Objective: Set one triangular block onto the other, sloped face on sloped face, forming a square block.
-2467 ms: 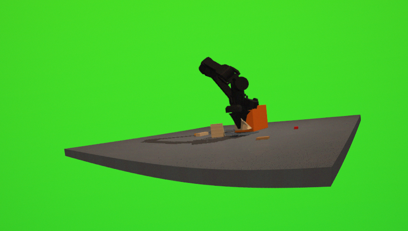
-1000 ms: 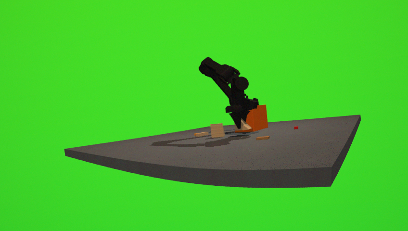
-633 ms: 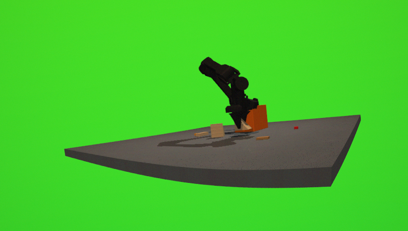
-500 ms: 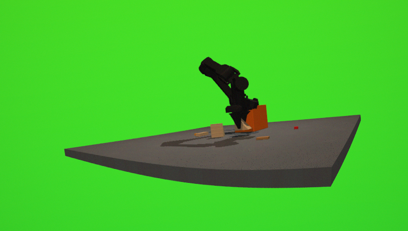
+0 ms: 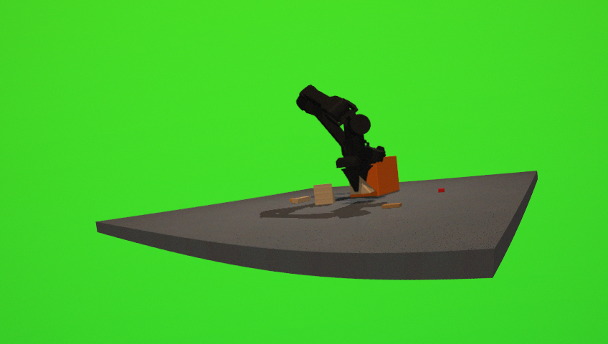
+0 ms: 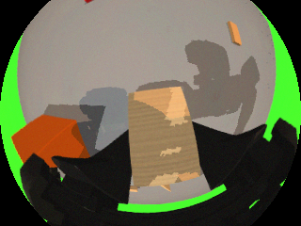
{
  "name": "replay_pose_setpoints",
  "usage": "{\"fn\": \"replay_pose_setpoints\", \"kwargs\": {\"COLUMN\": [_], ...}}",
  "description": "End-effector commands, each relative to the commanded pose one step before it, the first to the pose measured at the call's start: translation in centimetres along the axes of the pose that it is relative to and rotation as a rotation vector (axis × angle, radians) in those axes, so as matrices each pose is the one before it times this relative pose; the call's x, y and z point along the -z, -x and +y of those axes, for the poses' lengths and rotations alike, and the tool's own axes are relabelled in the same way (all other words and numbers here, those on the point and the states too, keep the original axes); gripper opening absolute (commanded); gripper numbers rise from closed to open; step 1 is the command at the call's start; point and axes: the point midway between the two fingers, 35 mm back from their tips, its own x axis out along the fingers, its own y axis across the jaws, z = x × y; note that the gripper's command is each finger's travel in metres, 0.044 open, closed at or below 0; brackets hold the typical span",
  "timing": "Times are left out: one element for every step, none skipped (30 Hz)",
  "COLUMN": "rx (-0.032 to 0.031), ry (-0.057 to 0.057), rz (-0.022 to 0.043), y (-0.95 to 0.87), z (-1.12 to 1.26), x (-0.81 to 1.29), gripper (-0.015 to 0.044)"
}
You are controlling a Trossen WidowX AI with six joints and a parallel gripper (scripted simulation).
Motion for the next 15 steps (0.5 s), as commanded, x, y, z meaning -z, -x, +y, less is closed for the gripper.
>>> {"fn": "replay_pose_setpoints", "kwargs": {"rx": [-0.00009, -0.00026, -0.00034, -0.00051, -0.00053, -0.00054, -0.00054, -0.00055, -0.00055, -0.00055, -0.00056, -0.00056, -0.00056, -0.00057, -0.00057], "ry": [0.0000, -0.0001, -0.0002, -0.0003, -0.0003, -0.0003, -0.0003, -0.0003, -0.0003, -0.0003, -0.0003, -0.0003, -0.0003, -0.0003, -0.0003], "rz": [0.00000, 0.00000, 0.00001, 0.00001, 0.00002, 0.00003, 0.00003, 0.00004, 0.00004, 0.00005, 0.00005, 0.00006, 0.00007, 0.00007, 0.00008], "y": [-0.027, -0.081, -0.108, -0.158, -0.166, -0.167, -0.167, -0.167, -0.166, -0.166, -0.166, -0.166, -0.165, -0.165, -0.165], "z": [-0.001, -0.004, -0.004, -0.006, -0.005, -0.004, -0.003, -0.002, -0.002, -0.001, 0.000, 0.001, 0.002, 0.003, 0.004], "x": [0.000, 0.000, 0.000, 0.001, 0.001, 0.002, 0.002, 0.002, 0.003, 0.003, 0.003, 0.004, 0.004, 0.004, 0.004], "gripper": [0.0000, 0.0000, 0.0000, 0.0000, 0.0000, 0.0000, 0.0000, 0.0000, 0.0000, 0.0000, 0.0000, 0.0000, 0.0000, 0.0000, 0.0000]}}
